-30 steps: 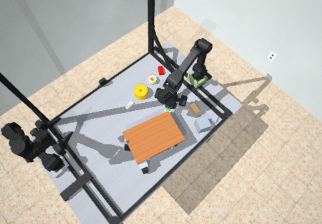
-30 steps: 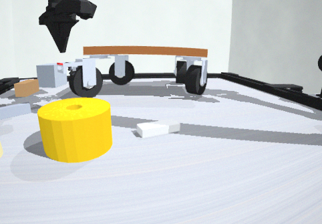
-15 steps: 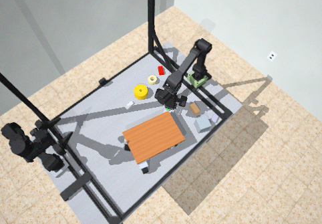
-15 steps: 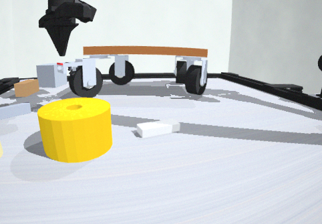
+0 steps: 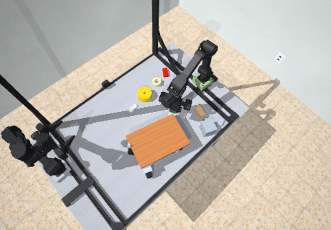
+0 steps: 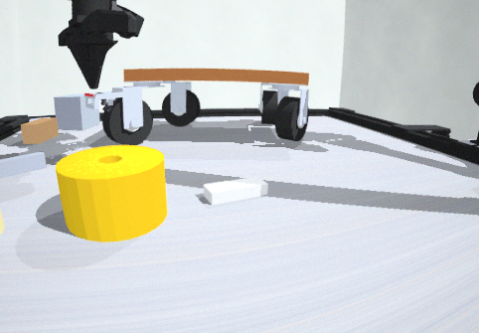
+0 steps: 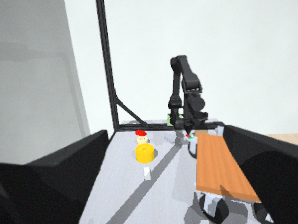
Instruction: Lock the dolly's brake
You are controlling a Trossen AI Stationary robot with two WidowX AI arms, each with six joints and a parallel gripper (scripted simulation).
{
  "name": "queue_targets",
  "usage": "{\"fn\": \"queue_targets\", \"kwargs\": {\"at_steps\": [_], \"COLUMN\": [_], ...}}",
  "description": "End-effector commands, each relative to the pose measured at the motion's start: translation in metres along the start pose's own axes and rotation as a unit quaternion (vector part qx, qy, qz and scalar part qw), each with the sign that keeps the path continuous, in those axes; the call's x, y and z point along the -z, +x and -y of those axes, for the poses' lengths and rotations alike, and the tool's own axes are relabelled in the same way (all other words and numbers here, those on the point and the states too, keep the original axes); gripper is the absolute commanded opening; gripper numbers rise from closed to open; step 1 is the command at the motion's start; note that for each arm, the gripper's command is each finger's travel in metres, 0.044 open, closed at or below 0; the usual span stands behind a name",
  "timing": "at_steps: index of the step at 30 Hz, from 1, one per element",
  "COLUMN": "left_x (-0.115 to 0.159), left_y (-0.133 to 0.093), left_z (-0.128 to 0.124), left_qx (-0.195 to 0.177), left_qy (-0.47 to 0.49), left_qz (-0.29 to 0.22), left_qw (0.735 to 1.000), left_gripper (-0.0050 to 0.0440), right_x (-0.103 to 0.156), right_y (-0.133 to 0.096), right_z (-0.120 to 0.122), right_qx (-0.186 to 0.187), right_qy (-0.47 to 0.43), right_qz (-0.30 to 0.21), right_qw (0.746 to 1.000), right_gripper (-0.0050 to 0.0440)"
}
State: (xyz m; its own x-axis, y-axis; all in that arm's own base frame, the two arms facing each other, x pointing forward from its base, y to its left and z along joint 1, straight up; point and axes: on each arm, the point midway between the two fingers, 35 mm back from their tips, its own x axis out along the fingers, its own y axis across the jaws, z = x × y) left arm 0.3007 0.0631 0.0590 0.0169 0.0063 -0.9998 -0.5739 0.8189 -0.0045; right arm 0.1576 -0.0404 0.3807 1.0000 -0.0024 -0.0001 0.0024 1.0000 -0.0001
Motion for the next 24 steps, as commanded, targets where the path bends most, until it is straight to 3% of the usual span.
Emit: {"fn": "queue_targets", "kwargs": {"at_steps": [1, 24], "left_x": [0.0038, 0.0041], "left_y": [0.0076, 0.0168], "left_z": [-0.0011, -0.0012], "left_qx": [-0.002, -0.002], "left_qy": [-0.003, -0.003], "left_qz": [-0.009, -0.009], "left_qw": [1.0, 1.0], "left_gripper": [0.0, 0.0], "right_x": [-0.0003, -0.0003], "right_y": [0.0, 0.0], "right_z": [-0.0005, -0.0005], "right_qx": [-0.001, -0.001], "right_qy": [0.0, 0.0], "right_qz": [0.0, 0.0], "right_qw": [1.0, 1.0], "right_gripper": [0.044, 0.044]}}
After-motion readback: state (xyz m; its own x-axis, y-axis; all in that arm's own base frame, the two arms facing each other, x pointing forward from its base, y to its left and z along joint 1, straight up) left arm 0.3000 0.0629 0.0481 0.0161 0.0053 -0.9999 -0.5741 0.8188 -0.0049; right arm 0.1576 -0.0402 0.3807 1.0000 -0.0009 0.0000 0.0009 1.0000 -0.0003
